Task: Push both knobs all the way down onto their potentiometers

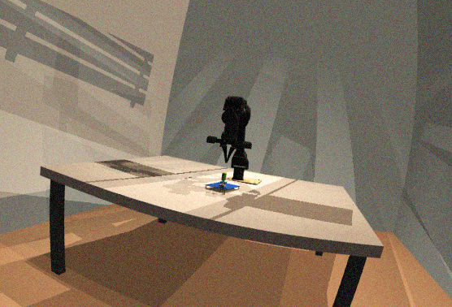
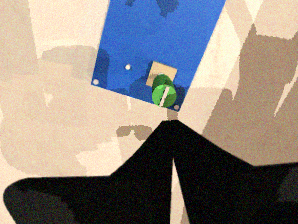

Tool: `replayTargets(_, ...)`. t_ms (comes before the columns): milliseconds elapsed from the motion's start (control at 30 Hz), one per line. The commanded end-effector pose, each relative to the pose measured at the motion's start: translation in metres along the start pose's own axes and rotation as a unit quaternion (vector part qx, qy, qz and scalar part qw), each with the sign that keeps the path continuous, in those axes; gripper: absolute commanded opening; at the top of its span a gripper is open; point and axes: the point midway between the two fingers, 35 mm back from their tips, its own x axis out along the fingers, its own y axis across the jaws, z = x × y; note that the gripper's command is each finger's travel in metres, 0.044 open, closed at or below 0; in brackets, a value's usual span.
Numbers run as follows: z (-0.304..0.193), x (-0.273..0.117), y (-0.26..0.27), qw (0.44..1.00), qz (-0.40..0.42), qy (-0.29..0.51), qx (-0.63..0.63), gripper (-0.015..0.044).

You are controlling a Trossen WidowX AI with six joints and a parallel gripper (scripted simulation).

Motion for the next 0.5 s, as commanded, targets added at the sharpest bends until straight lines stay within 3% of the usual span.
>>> replayTargets(0, 0.001, 0.017, 0.001, 1.0, 0.003, -0.004, 0.005, 0.0)
replayTargets(467, 0.001, 0.028, 0.001, 1.0, 0.003, -0.004, 0.005, 0.0)
